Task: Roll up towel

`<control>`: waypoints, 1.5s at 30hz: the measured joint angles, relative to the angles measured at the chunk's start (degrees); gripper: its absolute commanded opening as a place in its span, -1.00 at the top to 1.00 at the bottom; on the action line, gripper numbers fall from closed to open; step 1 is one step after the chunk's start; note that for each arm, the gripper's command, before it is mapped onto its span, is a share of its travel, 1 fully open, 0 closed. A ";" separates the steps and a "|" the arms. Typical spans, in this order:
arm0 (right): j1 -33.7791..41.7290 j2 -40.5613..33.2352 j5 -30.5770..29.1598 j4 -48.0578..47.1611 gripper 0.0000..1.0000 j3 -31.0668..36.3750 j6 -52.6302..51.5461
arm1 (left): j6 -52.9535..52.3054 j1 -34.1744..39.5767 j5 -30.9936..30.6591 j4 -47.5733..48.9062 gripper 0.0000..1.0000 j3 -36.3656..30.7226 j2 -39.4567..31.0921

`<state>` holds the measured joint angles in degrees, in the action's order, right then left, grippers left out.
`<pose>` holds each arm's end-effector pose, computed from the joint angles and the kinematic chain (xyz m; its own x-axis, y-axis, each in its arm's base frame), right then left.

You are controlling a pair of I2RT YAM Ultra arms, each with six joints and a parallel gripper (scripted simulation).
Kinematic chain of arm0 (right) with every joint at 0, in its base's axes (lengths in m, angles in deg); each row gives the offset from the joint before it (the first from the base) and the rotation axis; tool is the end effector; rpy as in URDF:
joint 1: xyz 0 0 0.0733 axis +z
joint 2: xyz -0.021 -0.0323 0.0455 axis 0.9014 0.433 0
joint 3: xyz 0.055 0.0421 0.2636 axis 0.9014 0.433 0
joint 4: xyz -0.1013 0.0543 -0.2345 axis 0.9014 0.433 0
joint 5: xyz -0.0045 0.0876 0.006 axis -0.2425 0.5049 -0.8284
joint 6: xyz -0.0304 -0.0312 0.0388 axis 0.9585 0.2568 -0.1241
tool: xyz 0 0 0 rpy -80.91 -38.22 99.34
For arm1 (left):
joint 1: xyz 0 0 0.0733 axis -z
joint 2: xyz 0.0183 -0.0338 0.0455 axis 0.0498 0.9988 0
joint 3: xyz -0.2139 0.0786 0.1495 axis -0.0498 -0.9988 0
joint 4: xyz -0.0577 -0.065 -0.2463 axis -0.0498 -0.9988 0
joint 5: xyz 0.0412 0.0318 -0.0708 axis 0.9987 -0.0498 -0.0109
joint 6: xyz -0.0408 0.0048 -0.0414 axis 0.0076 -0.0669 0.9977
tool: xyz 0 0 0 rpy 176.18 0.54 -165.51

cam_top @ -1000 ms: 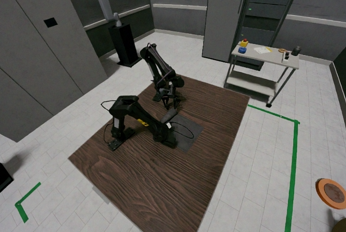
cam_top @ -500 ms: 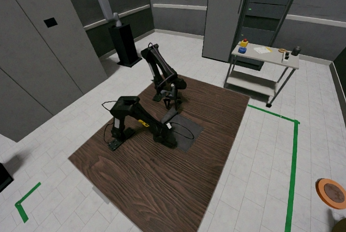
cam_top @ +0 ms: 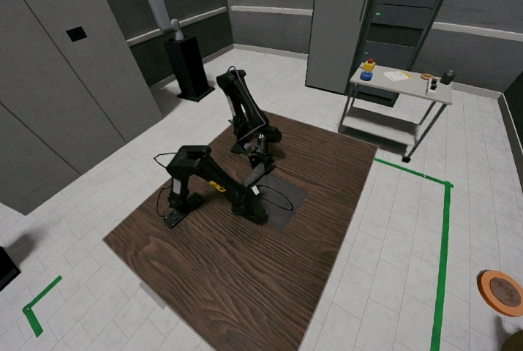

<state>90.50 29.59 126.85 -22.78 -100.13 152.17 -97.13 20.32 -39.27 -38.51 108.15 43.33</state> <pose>0.2351 0.1522 0.1056 -0.3564 -0.8408 -0.4075 -0.6871 -0.0597 0.7241 0.1831 -0.1038 0.1285 0.3954 0.7026 -0.5916 0.9135 -0.2334 0.3334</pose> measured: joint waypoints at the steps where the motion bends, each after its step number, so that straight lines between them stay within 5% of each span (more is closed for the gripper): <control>1: 0.00 0.00 0.00 0.00 0.58 0.00 0.00 | 0.00 0.00 0.00 0.39 -0.53 0.00 0.00; 9: 0.00 0.00 0.02 0.00 0.58 0.00 0.00 | 0.00 0.00 -0.02 1.33 0.15 0.00 0.00; 37: 0.00 0.00 0.04 0.00 0.58 0.00 0.00 | 0.00 0.00 -0.31 1.40 0.59 0.00 0.00; 45: 0.02 0.00 -0.13 0.04 -0.10 0.00 0.02 | 0.00 0.00 -0.35 1.70 0.59 0.00 0.00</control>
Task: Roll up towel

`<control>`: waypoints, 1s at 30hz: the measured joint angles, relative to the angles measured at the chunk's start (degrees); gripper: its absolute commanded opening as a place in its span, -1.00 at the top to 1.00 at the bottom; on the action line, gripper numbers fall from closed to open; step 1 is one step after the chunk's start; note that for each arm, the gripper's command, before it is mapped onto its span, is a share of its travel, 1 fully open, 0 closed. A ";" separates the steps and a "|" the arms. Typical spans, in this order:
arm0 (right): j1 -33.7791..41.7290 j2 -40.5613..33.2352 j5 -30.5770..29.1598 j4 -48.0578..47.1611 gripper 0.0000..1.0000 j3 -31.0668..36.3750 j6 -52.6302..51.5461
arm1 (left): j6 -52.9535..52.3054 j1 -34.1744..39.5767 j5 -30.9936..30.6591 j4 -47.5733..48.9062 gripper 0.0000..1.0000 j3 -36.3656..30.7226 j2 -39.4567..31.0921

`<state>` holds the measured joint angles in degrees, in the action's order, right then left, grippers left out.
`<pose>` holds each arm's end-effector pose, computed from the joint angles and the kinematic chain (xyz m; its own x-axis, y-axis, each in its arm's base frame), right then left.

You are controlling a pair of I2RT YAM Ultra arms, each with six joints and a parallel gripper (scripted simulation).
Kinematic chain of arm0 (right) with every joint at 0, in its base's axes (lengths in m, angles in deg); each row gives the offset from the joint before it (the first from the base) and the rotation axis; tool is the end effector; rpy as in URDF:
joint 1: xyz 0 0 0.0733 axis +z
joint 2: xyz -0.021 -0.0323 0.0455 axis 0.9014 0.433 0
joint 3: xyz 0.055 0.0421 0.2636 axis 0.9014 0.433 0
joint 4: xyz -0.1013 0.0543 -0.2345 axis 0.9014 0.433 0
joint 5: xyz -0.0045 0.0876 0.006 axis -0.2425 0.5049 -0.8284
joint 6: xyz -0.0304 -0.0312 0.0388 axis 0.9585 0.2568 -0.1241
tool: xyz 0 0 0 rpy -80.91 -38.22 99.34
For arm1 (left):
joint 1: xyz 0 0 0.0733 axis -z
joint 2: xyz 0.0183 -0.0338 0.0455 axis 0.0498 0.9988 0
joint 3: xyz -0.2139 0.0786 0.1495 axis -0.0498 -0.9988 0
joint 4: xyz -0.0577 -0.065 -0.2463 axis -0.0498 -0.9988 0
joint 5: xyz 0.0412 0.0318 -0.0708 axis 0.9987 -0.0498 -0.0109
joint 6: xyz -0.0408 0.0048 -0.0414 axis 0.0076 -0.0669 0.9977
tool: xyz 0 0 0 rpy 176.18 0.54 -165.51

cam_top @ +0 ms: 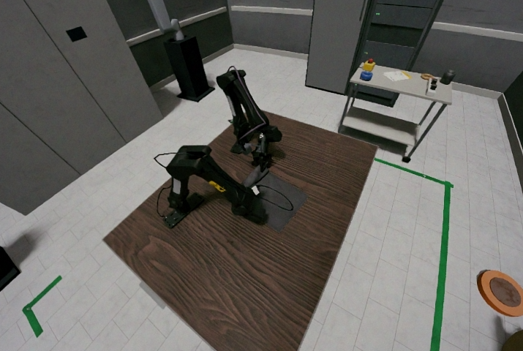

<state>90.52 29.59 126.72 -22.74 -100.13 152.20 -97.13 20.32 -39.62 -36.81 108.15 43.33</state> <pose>0.2349 0.1522 0.1056 -0.3547 -0.8421 -0.4062 -0.6874 -0.0597 0.7239 0.1855 -0.1050 0.1301 0.4122 0.6916 -0.5931 0.9041 -0.2301 0.3601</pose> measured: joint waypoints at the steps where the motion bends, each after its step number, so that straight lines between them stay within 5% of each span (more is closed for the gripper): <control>1: 0.00 -0.02 0.13 0.35 -0.10 0.00 0.00 | 0.00 0.00 0.00 0.00 0.59 0.00 0.00; 9: -0.02 -0.07 1.84 3.54 -0.70 -0.04 0.09 | 0.00 0.00 0.00 0.02 0.59 0.00 0.00; 21: -4.31 0.04 -1.25 7.85 -0.70 -4.83 3.56 | 0.00 0.00 -0.42 -1.18 0.59 1.03 1.49; 30: -9.42 0.28 -4.15 16.52 -0.71 -12.44 9.22 | 0.26 -0.11 -1.11 -11.21 0.59 8.96 7.34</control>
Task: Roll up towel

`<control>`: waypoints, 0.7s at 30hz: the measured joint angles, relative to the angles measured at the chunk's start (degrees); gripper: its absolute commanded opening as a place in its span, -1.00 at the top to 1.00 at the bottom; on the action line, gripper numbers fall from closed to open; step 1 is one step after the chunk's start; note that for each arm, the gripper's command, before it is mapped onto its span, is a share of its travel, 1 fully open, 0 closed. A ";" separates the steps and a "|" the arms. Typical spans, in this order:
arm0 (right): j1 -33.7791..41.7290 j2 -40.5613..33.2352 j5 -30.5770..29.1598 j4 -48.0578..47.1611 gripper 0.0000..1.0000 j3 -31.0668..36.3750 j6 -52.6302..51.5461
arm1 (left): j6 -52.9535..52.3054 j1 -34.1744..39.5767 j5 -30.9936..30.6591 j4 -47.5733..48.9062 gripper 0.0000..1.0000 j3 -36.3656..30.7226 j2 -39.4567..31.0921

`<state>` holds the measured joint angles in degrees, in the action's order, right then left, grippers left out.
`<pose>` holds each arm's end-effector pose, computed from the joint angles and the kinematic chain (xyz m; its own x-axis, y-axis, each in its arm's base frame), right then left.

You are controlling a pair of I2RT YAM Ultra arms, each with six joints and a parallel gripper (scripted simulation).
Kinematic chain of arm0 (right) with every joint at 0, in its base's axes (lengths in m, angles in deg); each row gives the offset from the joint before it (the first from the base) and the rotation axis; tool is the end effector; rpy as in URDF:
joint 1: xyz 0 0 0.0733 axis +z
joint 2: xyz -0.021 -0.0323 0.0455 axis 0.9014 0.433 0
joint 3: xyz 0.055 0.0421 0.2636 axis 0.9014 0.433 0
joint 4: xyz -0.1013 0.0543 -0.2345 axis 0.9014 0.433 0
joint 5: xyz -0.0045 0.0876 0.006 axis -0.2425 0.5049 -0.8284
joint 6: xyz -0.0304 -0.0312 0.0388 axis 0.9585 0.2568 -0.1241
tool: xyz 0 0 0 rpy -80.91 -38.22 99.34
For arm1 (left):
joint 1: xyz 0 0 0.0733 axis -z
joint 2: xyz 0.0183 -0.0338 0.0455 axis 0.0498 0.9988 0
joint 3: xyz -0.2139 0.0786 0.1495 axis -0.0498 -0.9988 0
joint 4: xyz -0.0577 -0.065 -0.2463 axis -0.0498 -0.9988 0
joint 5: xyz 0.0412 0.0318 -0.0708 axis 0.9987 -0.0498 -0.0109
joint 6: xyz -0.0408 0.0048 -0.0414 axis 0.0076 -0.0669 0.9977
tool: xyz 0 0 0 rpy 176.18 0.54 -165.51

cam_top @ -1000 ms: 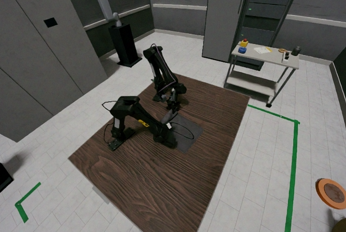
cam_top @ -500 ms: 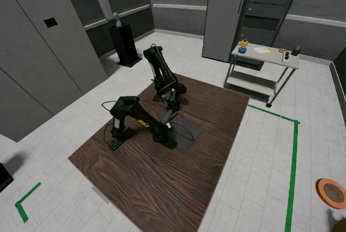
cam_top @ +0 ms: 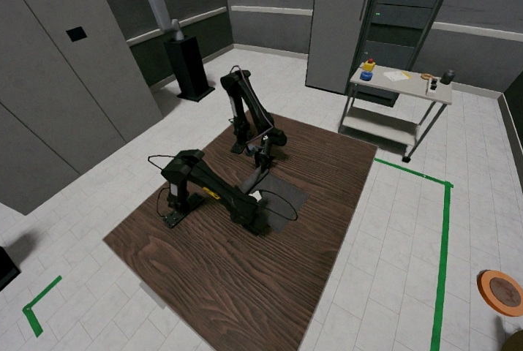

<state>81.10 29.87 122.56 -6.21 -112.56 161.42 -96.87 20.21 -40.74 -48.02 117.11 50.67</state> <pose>0.2805 0.1167 0.1510 -0.3660 -0.8241 -0.4323 -0.7174 -0.0460 0.6951 0.2052 -0.1137 0.1346 0.3142 0.7204 -0.6183 0.9493 -0.2458 0.1960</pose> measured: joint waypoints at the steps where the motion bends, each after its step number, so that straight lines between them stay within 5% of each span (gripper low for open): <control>1: -0.28 0.15 -0.20 0.61 -0.72 -0.44 0.42 | 0.04 -0.09 -0.15 -1.60 0.59 1.25 0.96; 10: -0.33 -2.69 -1.16 -1.16 -0.77 1.55 0.72 | 0.24 -0.70 -1.40 -15.23 0.59 11.74 9.53; 21: 7.06 -30.14 -4.07 -22.53 -0.86 21.92 -7.82 | -0.04 -1.60 -3.21 -35.01 0.59 27.87 23.96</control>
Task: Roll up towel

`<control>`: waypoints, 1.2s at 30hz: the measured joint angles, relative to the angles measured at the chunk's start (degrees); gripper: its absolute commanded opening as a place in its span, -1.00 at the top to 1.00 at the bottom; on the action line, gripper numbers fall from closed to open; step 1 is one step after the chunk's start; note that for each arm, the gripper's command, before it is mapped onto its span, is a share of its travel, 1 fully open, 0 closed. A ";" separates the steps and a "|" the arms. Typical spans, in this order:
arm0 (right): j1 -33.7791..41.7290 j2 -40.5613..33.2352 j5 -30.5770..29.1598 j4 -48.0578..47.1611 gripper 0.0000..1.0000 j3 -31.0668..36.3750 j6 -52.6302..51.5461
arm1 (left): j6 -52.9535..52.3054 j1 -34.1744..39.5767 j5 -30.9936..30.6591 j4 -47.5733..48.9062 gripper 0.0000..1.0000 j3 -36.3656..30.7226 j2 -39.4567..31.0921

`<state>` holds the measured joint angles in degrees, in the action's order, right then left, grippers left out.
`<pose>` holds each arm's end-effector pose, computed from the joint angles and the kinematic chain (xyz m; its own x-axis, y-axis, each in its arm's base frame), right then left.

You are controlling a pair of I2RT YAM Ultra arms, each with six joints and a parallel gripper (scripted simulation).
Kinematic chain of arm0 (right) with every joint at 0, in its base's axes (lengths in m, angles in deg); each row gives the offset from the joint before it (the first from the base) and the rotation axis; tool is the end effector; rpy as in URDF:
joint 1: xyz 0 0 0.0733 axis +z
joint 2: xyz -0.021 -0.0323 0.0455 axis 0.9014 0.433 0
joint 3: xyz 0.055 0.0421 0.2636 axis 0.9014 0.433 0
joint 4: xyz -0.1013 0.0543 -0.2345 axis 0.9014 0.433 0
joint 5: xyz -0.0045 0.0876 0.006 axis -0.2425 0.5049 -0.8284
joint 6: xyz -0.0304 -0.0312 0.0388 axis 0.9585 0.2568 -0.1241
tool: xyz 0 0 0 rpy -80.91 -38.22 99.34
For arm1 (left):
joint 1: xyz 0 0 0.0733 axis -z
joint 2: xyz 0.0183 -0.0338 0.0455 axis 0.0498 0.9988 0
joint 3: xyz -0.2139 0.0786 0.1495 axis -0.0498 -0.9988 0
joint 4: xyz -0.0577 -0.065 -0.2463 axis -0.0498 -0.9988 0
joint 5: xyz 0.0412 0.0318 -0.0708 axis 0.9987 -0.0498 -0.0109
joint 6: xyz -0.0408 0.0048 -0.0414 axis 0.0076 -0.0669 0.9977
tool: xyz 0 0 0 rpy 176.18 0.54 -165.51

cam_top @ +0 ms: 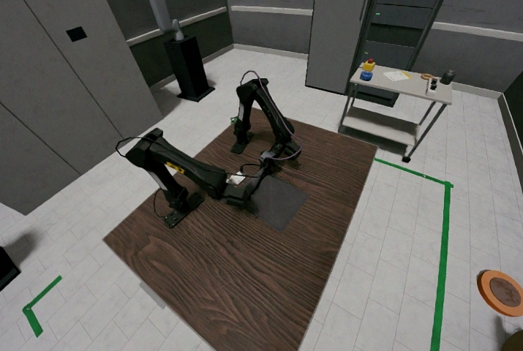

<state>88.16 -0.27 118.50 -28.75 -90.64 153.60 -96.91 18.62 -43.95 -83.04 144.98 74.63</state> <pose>0.2012 0.1202 0.1917 -0.0906 -0.8056 -0.5855 -0.9433 -0.1192 0.3099 0.2662 -0.1327 0.1345 -0.0253 0.8177 -0.5750 0.9162 -0.2112 -0.3406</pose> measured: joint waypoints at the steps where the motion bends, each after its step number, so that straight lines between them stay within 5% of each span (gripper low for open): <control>1: 1.05 -2.93 -0.68 -2.54 -0.86 2.16 -1.22 | -0.11 -0.07 -0.20 -1.77 0.59 1.38 1.31; 16: 18.32 -32.09 -17.77 -30.51 -0.96 24.52 -17.68 | -1.99 -0.17 -1.86 -21.07 0.59 13.60 14.40; 24: 20.55 -33.09 -23.67 -35.45 -0.96 26.14 -20.68 | -2.38 -0.15 -1.57 -24.83 0.59 14.34 16.41; 36: 18.49 -33.09 -21.77 -38.07 -0.96 27.15 -16.96 | -2.45 -0.17 -1.53 -24.90 0.59 14.36 17.64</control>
<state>106.65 -33.36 96.73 -66.82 -63.49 136.63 -99.36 18.44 -45.48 -107.93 159.34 92.26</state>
